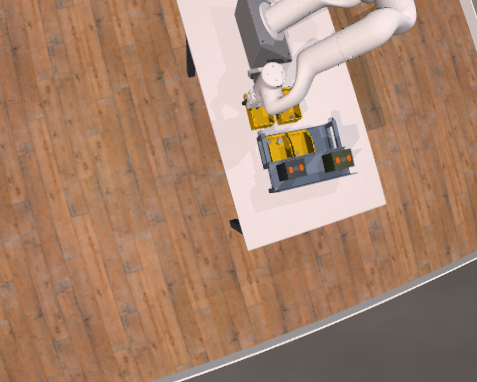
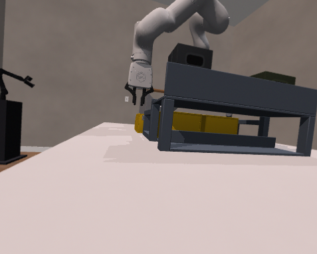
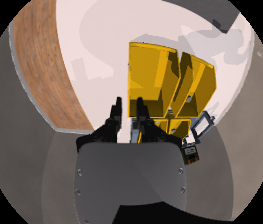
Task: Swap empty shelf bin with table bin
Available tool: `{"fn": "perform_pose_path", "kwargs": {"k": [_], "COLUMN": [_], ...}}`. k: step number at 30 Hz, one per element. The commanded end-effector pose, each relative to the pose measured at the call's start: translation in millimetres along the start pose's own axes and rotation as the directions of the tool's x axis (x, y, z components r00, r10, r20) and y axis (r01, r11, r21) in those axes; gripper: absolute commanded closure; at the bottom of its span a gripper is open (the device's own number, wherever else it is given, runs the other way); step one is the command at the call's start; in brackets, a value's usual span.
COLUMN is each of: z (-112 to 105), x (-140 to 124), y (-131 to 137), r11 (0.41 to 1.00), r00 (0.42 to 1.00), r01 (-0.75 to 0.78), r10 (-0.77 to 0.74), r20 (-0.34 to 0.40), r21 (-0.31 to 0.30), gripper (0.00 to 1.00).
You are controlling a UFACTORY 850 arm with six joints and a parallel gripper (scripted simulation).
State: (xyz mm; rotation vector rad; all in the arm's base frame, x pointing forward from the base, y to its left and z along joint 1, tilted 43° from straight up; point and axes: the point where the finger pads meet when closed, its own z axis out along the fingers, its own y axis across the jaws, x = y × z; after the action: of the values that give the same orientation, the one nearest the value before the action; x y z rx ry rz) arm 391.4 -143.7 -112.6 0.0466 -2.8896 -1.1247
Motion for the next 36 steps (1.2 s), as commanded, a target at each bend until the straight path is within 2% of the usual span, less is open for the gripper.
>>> {"fn": "perform_pose_path", "kwargs": {"k": [1, 13, 36], "z": [-6.6, -22.2, -30.4], "x": [-0.6, -0.6, -0.6], "y": [-0.4, -0.3, -0.3], "r11": [1.0, 1.0, 1.0], "r00": [1.0, 1.0, 1.0], "r01": [0.0, 0.0, 0.0], "r10": [0.0, 0.0, 0.0], "r20": [0.001, 0.001, 0.001], "r21": [0.001, 0.001, 0.001], "gripper": [0.74, 0.74, 0.74]}}
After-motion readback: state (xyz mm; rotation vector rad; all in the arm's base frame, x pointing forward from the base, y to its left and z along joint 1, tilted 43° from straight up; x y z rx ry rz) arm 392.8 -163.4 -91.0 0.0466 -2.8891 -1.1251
